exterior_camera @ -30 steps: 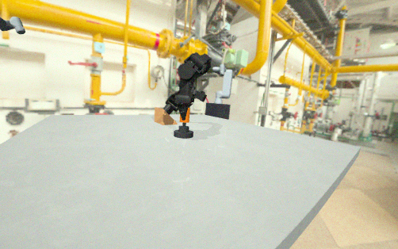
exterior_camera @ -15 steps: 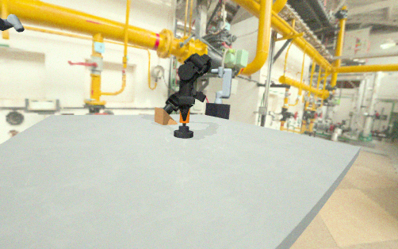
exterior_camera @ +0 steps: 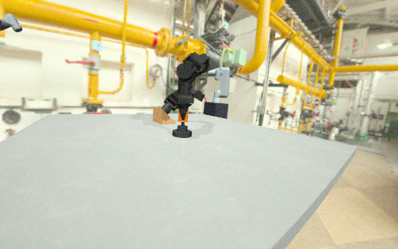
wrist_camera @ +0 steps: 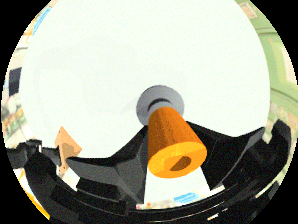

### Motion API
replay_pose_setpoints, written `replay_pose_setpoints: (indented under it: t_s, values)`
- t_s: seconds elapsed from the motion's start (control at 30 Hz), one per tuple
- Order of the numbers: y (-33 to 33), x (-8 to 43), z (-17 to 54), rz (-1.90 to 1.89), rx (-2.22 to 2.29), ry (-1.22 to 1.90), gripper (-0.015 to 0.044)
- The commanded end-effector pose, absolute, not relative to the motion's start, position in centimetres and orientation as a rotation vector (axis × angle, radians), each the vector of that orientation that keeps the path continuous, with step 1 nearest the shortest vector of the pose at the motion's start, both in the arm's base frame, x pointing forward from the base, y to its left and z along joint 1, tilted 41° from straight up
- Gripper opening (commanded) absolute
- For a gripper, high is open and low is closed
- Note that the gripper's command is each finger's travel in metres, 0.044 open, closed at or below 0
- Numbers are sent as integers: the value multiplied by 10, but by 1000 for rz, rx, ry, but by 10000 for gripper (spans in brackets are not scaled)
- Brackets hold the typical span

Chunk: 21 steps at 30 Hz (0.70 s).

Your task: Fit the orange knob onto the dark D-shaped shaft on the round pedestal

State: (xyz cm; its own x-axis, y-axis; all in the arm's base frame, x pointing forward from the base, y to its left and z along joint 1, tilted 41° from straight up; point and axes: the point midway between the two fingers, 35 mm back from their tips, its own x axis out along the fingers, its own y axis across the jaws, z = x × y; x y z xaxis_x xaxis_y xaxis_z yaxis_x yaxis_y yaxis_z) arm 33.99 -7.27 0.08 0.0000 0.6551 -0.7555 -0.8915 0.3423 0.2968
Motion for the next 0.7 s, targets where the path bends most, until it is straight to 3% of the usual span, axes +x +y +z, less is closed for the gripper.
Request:
replay_pose_setpoints:
  t_s: [0.0, 0.67]
  values:
    - [-74, 341, 3, 1268, -345, 941, 0]
    - [-71, 340, -2, 1344, -467, 844, 0]
